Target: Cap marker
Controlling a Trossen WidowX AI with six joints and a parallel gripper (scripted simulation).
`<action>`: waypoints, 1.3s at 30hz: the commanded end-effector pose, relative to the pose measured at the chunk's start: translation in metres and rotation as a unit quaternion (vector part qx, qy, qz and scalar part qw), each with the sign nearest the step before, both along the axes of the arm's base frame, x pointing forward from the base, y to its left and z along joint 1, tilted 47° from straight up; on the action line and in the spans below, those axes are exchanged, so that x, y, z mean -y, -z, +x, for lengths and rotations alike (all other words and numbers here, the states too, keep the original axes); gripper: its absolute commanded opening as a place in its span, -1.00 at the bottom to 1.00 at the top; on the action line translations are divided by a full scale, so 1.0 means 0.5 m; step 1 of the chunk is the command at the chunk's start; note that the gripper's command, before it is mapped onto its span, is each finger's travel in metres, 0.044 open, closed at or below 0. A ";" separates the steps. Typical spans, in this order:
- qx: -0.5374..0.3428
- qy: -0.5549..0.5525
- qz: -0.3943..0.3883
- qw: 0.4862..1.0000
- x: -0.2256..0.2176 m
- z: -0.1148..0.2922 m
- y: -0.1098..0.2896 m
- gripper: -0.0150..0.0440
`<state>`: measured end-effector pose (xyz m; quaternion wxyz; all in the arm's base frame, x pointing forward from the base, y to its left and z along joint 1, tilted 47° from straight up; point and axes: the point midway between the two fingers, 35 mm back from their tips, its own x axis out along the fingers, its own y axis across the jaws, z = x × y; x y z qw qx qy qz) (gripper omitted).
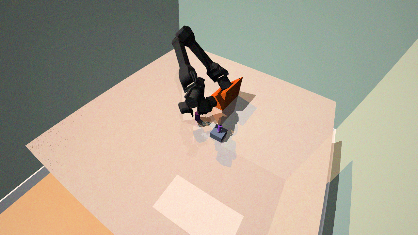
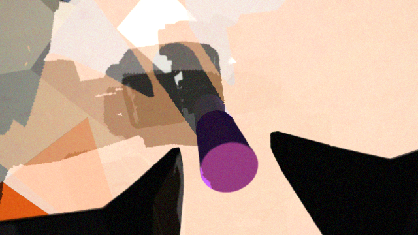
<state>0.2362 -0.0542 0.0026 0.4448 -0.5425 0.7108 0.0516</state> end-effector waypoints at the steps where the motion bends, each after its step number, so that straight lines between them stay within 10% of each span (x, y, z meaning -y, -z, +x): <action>1: -0.005 0.000 -0.003 1.000 0.012 -0.004 0.009 0.33; 11: -0.005 0.000 -0.005 1.000 0.032 -0.007 0.026 0.33; 27: -0.005 0.000 -0.004 1.000 0.027 -0.006 0.022 -0.49; 39: -0.005 0.000 -0.002 1.000 -0.018 -0.001 -0.015 -0.49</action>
